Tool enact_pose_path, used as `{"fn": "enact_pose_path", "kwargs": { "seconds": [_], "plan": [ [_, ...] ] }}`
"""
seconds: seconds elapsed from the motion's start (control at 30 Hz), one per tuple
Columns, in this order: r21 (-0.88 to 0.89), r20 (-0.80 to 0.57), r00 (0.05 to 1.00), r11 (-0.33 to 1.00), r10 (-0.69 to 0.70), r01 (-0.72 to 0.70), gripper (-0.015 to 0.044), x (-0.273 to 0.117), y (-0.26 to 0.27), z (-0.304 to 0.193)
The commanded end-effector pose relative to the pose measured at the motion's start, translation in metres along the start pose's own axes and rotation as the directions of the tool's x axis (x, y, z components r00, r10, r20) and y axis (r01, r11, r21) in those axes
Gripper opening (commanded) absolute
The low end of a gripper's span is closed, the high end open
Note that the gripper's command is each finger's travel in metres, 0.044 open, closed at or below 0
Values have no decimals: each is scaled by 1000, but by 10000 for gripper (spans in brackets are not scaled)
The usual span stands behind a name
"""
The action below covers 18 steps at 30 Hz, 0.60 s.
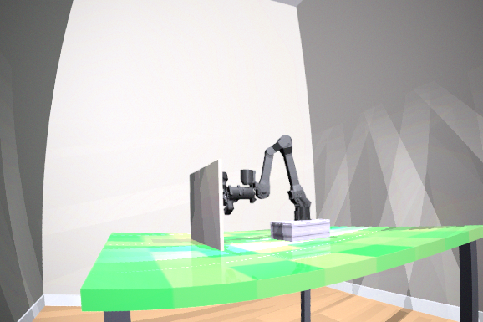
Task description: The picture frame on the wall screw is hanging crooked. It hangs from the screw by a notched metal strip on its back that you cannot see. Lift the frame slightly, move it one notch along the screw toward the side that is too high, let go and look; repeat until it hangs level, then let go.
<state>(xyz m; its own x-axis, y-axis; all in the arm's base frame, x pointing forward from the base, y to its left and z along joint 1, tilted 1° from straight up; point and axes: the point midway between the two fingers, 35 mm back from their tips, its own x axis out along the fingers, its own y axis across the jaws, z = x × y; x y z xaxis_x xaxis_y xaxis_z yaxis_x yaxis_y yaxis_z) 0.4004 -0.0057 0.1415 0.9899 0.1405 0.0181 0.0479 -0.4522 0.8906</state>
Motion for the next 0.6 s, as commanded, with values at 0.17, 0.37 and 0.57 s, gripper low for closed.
{"fn": "enact_pose_path", "kwargs": {
  "seconds": [0.17,0.37,0.57],
  "plan": [
    [-4,3,1000,1000,1,-1,113,0,0,1],
    [-4,3,1000,1000,1,-1,73,0,0,1],
    [-4,3,1000,1000,1,-1,0,0,0,1]
  ]
}}
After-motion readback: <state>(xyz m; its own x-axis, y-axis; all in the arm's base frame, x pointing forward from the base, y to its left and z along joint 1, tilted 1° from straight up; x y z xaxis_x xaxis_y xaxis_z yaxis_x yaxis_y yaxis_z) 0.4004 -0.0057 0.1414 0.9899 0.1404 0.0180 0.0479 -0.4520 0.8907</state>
